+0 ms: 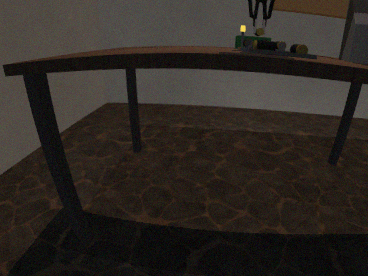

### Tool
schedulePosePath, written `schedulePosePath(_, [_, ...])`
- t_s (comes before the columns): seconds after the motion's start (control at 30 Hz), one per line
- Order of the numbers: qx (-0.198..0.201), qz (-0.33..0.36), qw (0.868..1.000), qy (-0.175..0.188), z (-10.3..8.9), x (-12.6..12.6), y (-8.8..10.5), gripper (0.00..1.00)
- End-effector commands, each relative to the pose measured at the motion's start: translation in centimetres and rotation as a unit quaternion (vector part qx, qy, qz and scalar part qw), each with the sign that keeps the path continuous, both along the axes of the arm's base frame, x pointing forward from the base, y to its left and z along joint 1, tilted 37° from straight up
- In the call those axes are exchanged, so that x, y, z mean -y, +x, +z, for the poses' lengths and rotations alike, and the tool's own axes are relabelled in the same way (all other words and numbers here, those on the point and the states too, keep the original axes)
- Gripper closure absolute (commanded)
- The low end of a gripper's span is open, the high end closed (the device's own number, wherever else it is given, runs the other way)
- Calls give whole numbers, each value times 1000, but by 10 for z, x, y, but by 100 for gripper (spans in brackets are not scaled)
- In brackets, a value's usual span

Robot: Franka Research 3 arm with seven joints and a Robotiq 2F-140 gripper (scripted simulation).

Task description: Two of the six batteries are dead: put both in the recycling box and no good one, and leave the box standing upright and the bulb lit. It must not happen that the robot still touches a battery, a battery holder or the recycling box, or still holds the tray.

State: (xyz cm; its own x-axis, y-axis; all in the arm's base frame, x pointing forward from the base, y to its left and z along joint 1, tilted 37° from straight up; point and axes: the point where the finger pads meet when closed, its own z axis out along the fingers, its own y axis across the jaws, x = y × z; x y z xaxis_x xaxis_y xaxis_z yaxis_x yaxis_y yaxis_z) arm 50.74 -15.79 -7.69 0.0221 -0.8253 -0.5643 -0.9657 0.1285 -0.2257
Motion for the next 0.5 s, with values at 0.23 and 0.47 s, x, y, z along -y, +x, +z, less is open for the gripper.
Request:
schedulePosePath(0.23, [-1,-1,1000,-1,0,2,-1,84])
schedulePosePath(0.47, [-1,-1,1000,-1,-1,2,-2,84])
